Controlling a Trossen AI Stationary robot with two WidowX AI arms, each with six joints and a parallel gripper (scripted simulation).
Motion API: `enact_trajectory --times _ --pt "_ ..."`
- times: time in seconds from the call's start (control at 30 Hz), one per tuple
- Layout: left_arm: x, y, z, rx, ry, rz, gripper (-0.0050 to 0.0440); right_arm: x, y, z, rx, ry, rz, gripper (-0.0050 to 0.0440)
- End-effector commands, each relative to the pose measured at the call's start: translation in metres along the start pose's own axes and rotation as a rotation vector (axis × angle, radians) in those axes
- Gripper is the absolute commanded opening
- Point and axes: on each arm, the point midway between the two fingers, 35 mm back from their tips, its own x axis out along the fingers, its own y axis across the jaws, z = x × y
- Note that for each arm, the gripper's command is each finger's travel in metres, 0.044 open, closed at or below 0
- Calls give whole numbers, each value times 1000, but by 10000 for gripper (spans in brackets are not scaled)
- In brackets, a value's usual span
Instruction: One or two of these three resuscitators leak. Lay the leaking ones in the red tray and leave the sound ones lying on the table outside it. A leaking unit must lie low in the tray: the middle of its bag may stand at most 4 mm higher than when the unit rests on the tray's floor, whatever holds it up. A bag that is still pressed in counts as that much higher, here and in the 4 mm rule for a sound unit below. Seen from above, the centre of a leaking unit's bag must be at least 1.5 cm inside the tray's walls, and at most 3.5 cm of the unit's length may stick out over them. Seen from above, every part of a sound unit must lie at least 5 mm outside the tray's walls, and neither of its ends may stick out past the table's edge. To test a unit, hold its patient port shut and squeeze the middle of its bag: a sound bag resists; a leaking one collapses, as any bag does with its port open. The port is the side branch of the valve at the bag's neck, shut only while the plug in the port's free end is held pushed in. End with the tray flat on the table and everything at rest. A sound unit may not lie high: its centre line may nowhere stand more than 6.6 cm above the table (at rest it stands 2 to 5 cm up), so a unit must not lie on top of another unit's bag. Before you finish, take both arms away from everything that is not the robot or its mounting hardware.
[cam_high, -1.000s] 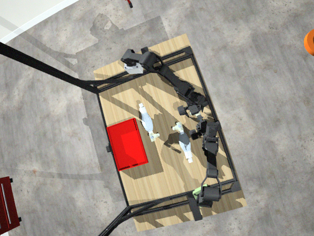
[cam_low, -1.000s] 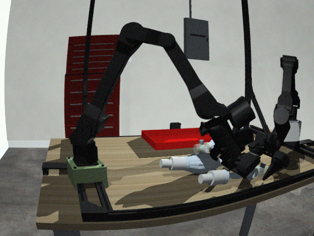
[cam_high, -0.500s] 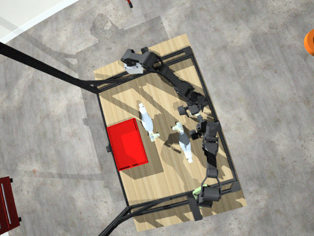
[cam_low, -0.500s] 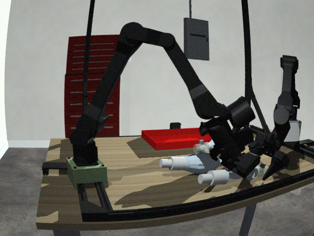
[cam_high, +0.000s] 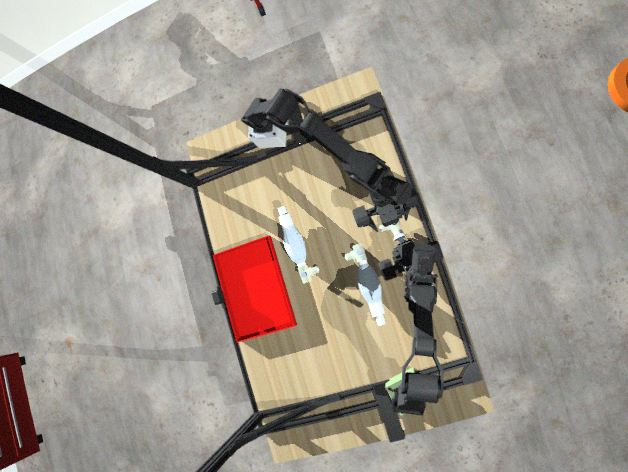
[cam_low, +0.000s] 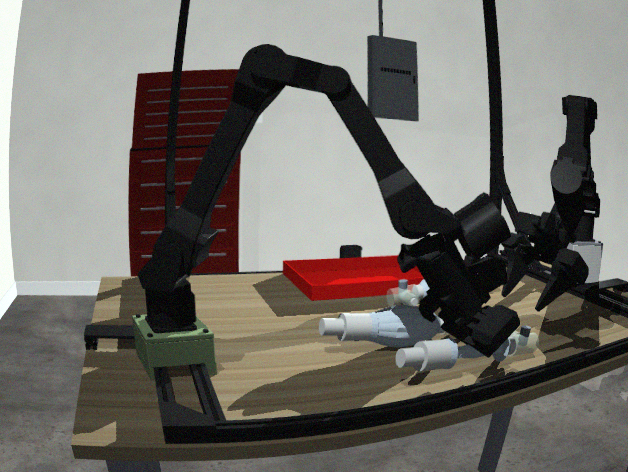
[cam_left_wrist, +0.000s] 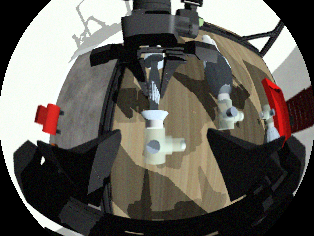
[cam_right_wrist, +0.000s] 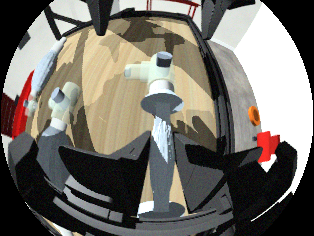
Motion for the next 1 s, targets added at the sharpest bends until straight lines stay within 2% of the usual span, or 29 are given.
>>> enact_trajectory --times 0.0,0.03,0.07,0.2,0.4,0.6,0.63,0.8,0.97 --pt "-6 0 6 4 -7 2 440 0 0 1 0 -3 1 0" --pt "-6 0 6 4 -7 2 440 0 0 1 0 -3 1 0" --pt "-16 -3 8 8 -18 10 440 0 0 0 1 -1 2 0" --pt "-78 -16 29 40 -95 55 440 0 0 0 1 -1 2 0" --pt "-159 -44 40 88 -211 122 440 0 0 0 1 -1 2 0" --pt "-163 -45 40 88 -211 122 440 0 0 0 1 -1 2 0" --pt "-170 -44 46 98 -233 135 440 0 1 0 2 1 3 0" --pt "-232 -77 34 138 -332 193 440 0 1 0 2 1 3 0" --pt "-277 -110 8 179 -430 251 440 0 1 0 2 1 3 0"
